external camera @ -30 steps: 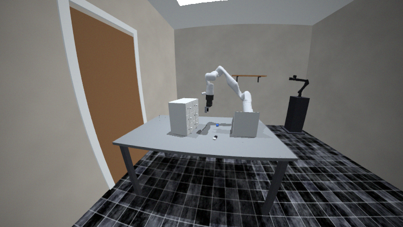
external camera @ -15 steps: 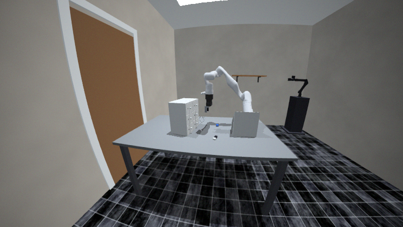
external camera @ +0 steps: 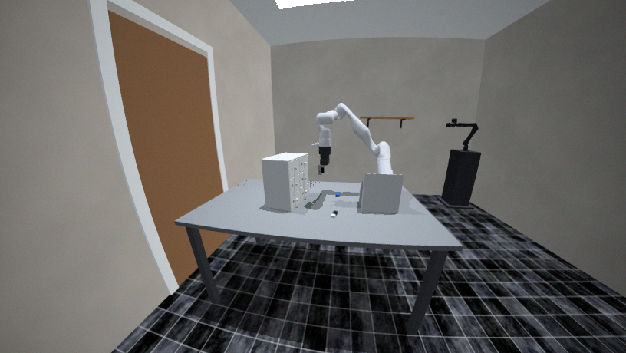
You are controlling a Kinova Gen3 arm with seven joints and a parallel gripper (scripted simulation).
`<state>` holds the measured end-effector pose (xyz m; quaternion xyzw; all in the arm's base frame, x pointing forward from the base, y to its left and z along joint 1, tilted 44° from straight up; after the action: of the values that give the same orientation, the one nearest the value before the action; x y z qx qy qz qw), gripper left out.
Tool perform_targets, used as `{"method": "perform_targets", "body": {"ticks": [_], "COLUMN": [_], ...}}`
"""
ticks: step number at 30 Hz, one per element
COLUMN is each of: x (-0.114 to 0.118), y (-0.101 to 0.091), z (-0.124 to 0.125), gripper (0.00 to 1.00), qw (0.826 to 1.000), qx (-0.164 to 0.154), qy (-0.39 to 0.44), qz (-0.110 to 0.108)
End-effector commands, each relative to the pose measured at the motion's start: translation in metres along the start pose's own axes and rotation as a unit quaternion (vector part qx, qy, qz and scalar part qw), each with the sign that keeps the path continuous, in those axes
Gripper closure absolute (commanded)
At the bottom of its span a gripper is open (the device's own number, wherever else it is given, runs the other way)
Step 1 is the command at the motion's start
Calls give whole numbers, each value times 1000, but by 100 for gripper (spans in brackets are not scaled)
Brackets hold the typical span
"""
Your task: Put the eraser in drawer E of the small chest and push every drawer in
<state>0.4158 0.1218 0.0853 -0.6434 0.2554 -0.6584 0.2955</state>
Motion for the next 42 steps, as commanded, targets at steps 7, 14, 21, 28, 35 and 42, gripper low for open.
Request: {"method": "perform_targets", "body": {"ticks": [7,14,21,28,35,42], "x": [0,0,0,0,-1,-29], "y": [-1,-1,-1,-1,-1,-1], "z": [0,0,0,0,0,4], "gripper": [0,0,0,0,0,0], "qw": [1000,1000,1000,1000,1000,1000], "qx": [1,1,1,1,1,1], "qy": [0,0,0,0,0,0], "qz": [1,1,1,1,1,1]}}
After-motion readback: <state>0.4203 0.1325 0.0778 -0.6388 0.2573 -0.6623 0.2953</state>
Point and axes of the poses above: the point where the finger pads meet when closed, its own y axis out along the fingers, its own x axis across the jaws, z = x × y, the point moved 4 cm from there along -y, back along the fingers, and after that the axes turned 8 degrees about -y, right-handed, at the moved point
